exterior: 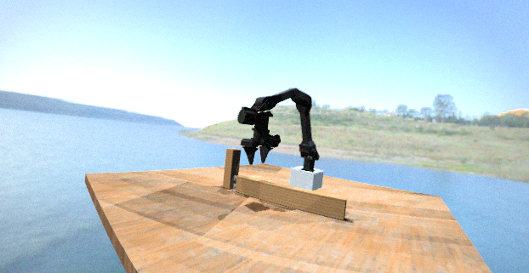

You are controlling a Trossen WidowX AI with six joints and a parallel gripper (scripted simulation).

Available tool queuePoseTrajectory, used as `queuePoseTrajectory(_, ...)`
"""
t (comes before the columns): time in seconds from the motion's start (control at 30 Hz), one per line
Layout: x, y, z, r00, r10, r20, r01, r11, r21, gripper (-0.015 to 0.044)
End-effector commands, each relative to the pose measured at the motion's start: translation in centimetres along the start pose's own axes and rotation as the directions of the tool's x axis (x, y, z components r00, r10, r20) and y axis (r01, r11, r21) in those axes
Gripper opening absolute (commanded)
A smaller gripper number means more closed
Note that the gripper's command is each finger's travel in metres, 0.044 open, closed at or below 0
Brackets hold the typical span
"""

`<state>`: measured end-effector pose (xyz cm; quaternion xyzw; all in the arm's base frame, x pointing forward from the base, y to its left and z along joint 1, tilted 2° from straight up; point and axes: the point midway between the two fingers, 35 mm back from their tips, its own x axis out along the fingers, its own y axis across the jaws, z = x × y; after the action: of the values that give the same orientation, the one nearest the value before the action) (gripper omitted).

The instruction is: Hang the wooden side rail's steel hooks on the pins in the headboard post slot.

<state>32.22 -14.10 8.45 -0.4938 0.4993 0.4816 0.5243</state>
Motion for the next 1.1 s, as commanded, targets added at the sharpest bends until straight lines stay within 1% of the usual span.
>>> queuePoseTrajectory(0.0,0.7,-0.2,0.0,1.0,-0.003,0.007,0.003,1.0,-0.016,0.044)
queuePoseTrajectory(0.1,3.2,-0.2,0.0,1.0,-0.003,0.007,0.003,1.0,-0.016,0.044)
queuePoseTrajectory(0.23,3.5,-0.2,0.0,1.0,-0.003,0.007,0.003,1.0,-0.016,0.044)
queuePoseTrajectory(0.33,4.8,-0.2,0.0,1.0,-0.003,0.007,0.003,1.0,-0.016,0.044)
queuePoseTrajectory(1.07,7.9,-0.3,0.0,1.0,-0.003,0.008,0.003,1.0,-0.016,0.044)
